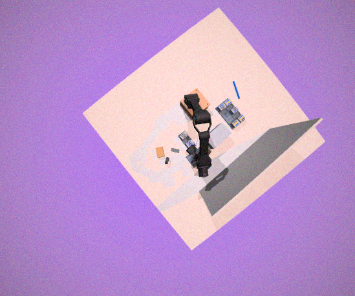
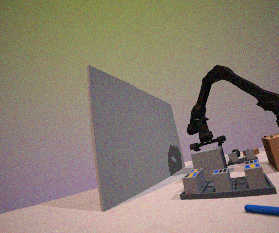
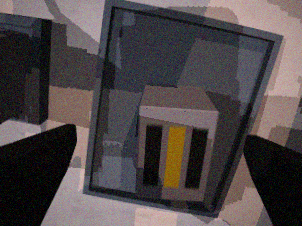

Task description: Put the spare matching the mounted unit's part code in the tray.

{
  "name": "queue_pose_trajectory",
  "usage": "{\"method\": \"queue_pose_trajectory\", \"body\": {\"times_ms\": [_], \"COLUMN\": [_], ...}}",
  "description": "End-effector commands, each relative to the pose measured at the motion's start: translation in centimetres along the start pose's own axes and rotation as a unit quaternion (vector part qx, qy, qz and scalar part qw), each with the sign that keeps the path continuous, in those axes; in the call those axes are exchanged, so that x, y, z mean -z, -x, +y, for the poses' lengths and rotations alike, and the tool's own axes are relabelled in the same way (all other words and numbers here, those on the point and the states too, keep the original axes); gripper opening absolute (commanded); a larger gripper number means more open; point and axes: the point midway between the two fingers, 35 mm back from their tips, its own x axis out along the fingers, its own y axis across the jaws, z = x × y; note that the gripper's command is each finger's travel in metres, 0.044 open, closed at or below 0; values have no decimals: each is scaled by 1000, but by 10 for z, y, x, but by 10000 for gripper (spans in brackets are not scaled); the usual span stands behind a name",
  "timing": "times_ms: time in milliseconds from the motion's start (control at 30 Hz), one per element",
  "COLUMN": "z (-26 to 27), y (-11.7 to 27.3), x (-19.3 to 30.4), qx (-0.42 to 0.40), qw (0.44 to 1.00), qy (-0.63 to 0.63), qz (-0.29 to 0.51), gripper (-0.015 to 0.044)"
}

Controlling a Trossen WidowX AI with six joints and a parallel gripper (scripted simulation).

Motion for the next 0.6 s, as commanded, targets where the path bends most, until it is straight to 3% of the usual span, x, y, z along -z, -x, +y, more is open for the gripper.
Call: {"method": "queue_pose_trajectory", "body": {"times_ms": [0,100,567], "z": [-4,-1,-3], "y": [66,92,89], "x": [3,0,2], "qx": [16,16,22], "qw": [1000,1000,1000], "qy": [1,1,-1], "qz": [10,10,15], "gripper": [440,440,440]}}
